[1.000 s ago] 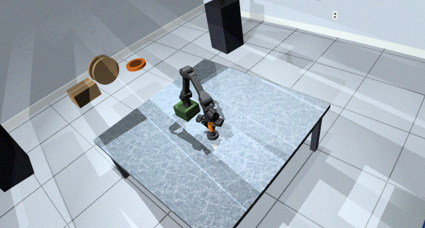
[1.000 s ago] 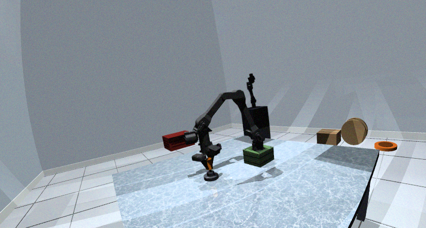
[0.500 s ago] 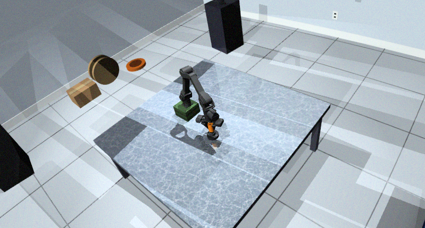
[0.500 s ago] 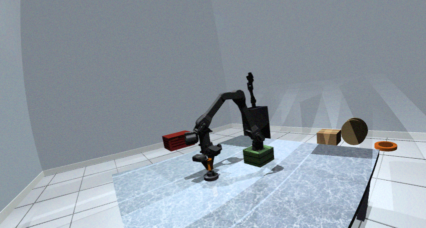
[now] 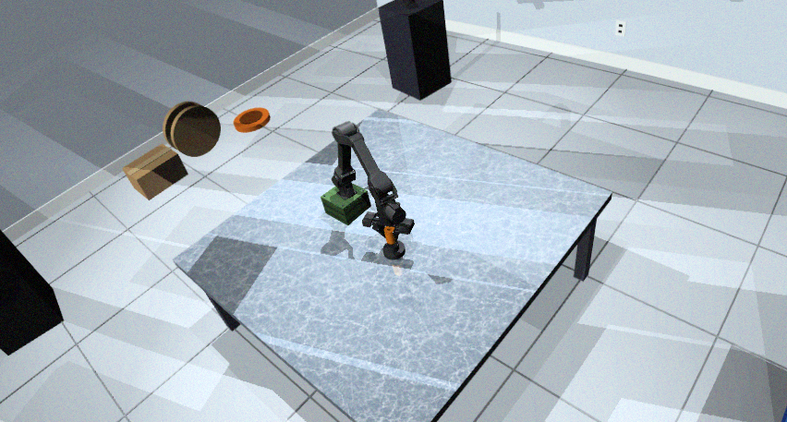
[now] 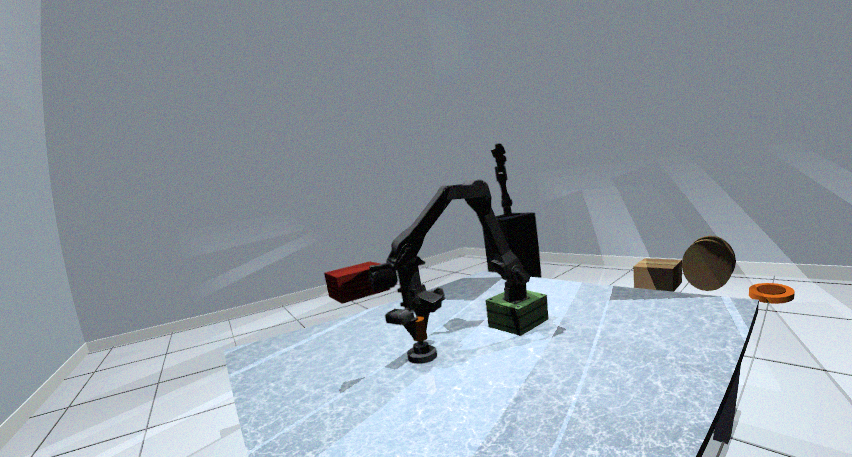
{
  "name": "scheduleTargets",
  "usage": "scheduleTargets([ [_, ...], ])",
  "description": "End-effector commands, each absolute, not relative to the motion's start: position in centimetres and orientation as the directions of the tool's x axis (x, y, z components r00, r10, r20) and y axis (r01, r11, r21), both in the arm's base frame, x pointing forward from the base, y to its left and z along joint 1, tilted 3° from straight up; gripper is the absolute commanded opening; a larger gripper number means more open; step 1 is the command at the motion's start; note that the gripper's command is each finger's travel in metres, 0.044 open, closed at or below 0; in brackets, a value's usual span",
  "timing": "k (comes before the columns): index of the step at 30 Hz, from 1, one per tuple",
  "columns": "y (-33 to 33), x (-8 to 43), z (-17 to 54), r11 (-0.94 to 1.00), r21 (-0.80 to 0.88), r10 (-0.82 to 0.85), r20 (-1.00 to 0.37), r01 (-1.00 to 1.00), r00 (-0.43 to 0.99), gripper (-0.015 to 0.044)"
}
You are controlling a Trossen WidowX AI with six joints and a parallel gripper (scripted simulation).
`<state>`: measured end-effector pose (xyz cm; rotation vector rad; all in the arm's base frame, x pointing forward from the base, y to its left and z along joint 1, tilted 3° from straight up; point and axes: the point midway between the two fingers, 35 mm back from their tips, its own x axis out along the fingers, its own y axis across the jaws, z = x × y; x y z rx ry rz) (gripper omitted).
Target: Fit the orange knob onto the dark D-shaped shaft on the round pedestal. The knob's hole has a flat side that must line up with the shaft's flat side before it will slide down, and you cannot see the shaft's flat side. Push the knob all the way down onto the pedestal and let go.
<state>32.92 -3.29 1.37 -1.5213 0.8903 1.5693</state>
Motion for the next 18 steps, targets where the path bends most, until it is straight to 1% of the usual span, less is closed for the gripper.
scheduleTargets([
  [1,-3.27,33.06,1.74,-0.513,-0.034,0.054,-0.998,-0.858,0.007,0.0000],
  [6,-3.35,33.28,1.80,-0.640,-0.041,0.054,-0.998,-0.767,0.007,0.0000],
  [18,-3.38,33.29,1.44,-0.640,-0.041,0.054,-0.998,-0.767,0.007,0.0000],
])
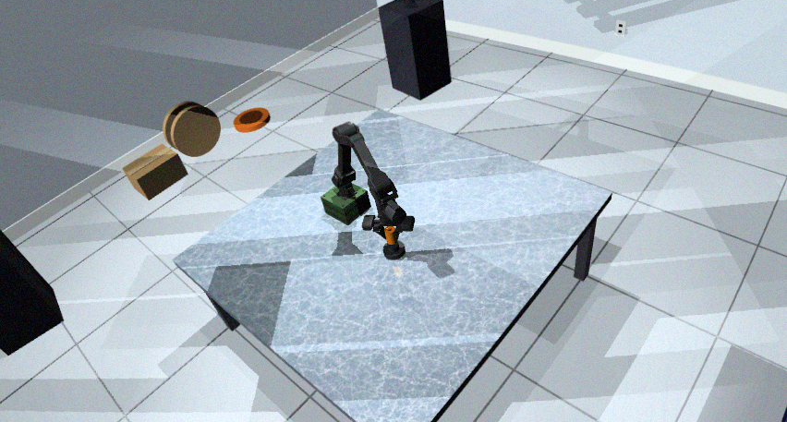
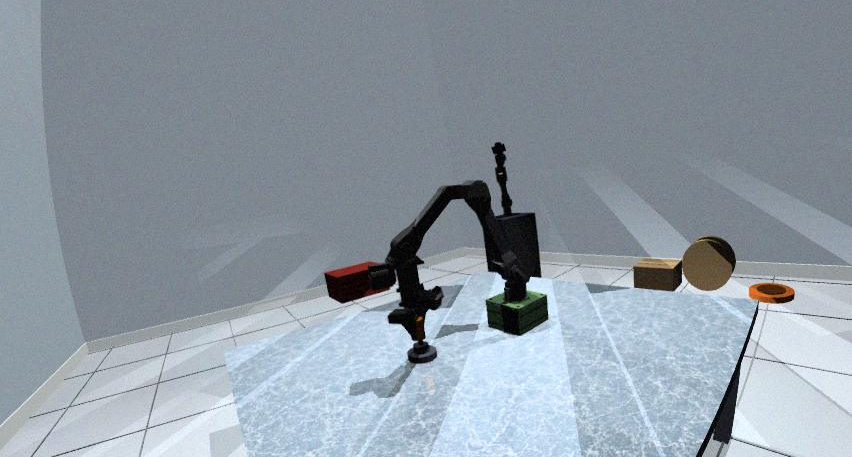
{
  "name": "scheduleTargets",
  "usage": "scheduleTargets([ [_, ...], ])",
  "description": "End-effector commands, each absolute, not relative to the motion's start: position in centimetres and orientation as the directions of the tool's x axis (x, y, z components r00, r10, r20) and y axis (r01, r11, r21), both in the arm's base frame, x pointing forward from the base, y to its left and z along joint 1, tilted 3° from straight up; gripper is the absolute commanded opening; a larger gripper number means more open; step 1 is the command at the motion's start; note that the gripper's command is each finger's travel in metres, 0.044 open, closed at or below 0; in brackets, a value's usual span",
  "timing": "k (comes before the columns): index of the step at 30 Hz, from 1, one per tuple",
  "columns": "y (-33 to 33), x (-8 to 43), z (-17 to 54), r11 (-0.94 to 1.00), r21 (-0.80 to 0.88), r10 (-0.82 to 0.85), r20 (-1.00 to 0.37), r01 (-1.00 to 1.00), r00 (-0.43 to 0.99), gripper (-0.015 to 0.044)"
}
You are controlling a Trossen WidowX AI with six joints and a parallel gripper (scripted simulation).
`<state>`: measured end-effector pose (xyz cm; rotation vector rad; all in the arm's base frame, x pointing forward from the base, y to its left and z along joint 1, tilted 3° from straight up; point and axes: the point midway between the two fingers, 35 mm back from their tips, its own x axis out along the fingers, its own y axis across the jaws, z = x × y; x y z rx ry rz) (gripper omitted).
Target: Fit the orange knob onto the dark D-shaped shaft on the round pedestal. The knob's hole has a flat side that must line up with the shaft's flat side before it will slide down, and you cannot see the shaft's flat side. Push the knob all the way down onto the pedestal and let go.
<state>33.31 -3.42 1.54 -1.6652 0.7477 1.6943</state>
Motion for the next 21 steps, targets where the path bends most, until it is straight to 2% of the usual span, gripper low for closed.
scheduleTargets([
  [1,-3.38,33.27,1.42,-0.640,-0.040,0.054,-0.998,-0.767,0.007,0.0000],
  [21,-3.27,32.97,1.64,-0.640,-0.040,0.054,-0.998,-0.767,0.007,0.0000],
])
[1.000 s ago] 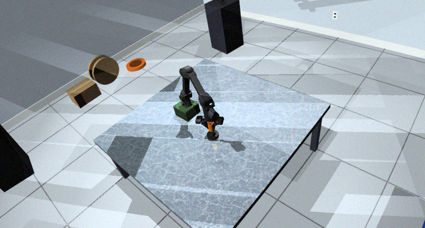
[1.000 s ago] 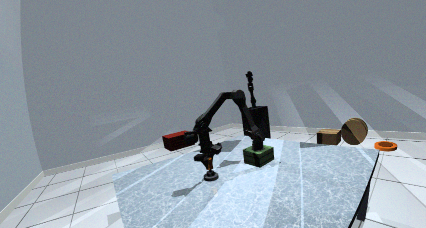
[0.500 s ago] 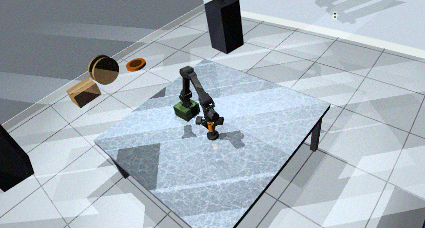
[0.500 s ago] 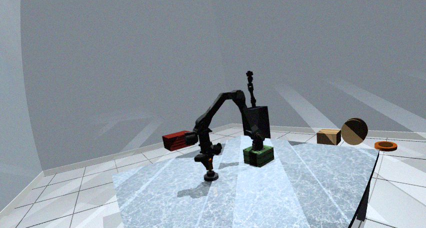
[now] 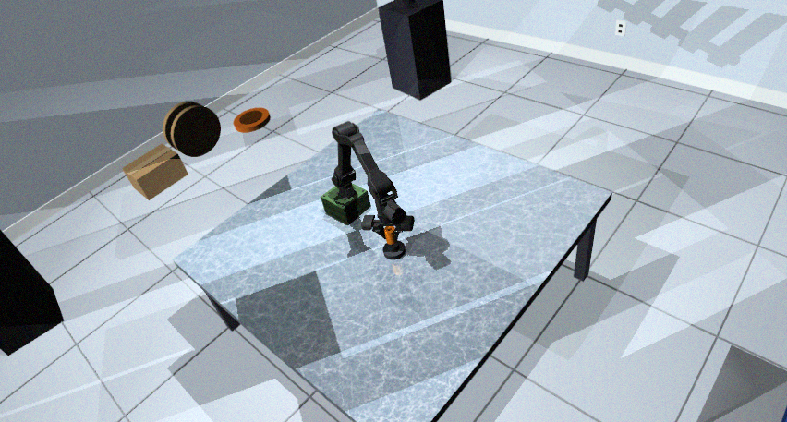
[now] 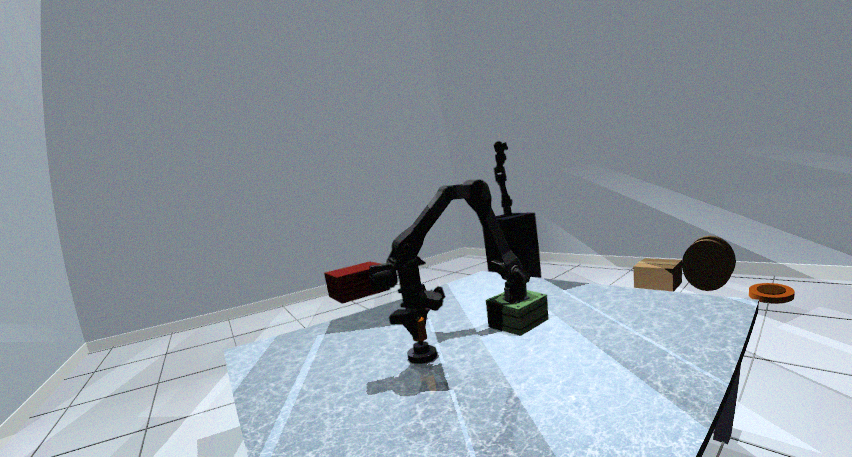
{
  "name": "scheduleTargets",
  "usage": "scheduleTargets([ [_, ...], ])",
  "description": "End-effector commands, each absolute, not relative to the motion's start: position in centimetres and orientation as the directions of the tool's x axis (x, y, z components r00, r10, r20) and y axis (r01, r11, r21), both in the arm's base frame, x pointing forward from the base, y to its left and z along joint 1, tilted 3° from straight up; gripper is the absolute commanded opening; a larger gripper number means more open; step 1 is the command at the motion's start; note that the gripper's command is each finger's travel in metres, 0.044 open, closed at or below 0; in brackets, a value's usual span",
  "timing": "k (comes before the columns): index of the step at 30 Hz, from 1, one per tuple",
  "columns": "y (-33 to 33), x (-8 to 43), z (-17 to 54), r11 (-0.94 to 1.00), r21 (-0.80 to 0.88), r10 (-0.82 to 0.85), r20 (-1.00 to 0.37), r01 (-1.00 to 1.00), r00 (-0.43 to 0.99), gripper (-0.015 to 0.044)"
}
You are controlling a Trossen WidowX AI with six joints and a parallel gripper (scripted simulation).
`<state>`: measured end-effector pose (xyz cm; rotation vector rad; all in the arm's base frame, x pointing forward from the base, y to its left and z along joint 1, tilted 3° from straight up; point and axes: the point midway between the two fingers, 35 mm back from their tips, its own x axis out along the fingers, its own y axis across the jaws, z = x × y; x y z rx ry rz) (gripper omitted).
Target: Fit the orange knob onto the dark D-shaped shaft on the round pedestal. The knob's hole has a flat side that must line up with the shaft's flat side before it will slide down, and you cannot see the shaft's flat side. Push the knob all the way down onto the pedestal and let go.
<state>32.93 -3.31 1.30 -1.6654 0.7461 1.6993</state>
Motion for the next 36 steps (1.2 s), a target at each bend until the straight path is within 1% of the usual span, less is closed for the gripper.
scheduleTargets([
  [1,-3.26,32.95,1.70,-0.640,-0.040,0.055,-0.998,-0.767,0.007,0.0000],
  [3,-3.26,32.95,1.72,-0.659,-0.041,0.055,-0.998,-0.751,0.007,0.0000],
  [9,-3.32,33.12,1.81,-0.785,-0.047,0.054,-0.998,-0.617,0.007,0.0000],
  [36,-3.26,32.93,1.19,-0.785,-0.047,0.055,-0.998,-0.617,0.007,0.0000],
])
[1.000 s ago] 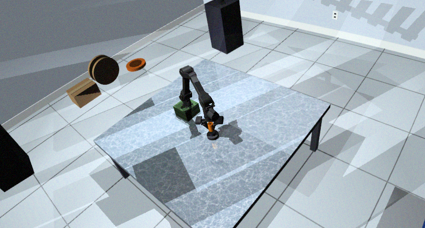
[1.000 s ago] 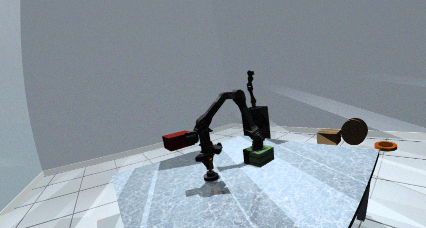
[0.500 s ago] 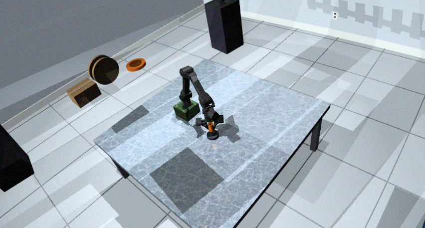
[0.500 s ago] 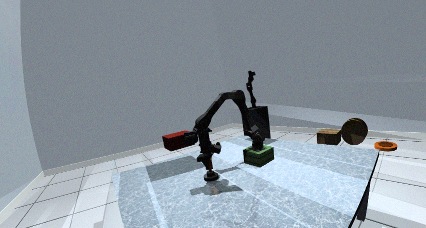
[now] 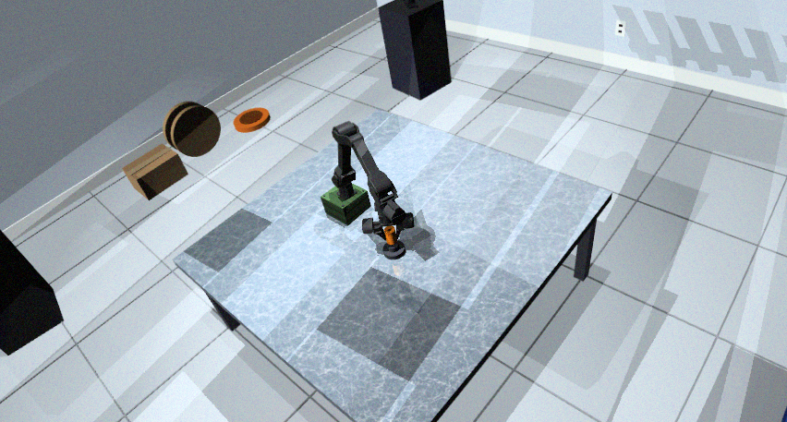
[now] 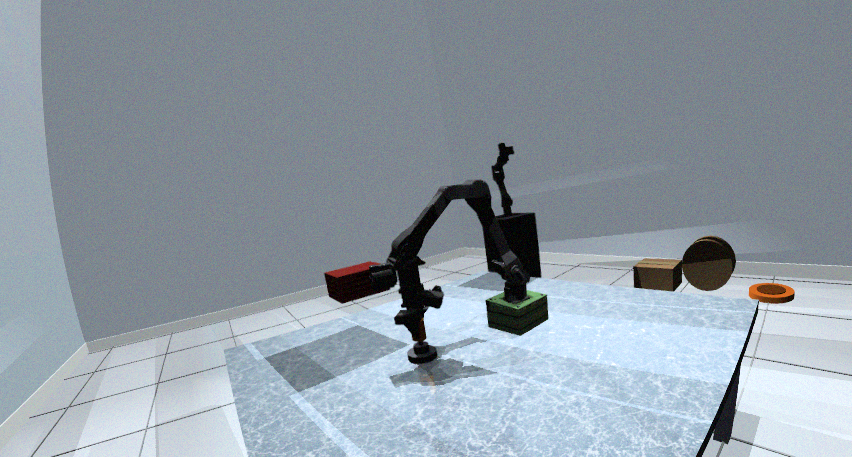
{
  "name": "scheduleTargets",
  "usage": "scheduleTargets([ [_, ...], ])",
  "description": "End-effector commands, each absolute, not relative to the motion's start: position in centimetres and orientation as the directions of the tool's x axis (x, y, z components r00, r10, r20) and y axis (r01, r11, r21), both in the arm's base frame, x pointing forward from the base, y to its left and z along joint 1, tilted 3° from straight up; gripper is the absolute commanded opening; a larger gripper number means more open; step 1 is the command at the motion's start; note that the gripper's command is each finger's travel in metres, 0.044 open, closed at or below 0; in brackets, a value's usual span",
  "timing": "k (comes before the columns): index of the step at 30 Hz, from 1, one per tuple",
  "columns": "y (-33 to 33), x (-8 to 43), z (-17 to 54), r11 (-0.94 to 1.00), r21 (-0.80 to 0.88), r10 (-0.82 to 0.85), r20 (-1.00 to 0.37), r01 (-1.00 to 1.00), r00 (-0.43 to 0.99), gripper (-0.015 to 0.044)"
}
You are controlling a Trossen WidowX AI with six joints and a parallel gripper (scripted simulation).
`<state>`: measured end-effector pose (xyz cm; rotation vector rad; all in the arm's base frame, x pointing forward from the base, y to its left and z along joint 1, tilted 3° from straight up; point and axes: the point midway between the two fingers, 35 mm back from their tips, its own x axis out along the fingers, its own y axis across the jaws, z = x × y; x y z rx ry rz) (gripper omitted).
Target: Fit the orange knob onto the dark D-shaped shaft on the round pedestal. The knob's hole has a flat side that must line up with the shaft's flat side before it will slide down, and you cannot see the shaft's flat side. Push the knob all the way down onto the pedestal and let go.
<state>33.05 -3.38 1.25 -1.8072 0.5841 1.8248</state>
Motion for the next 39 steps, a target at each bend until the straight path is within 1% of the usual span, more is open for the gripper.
scheduleTargets([
  [1,-3.26,32.93,1.19,-0.785,-0.047,0.055,-0.998,-0.617,0.007,0.0000],
  [10,-3.24,32.89,1.70,-0.791,-0.047,0.055,-0.998,-0.610,0.007,0.0000],
  [17,-3.29,33.04,1.83,-0.896,-0.052,0.054,-0.998,-0.440,0.007,0.0000],
  [39,-3.29,32.98,1.20,-0.896,-0.052,0.054,-0.998,-0.440,0.007,0.0000],
])
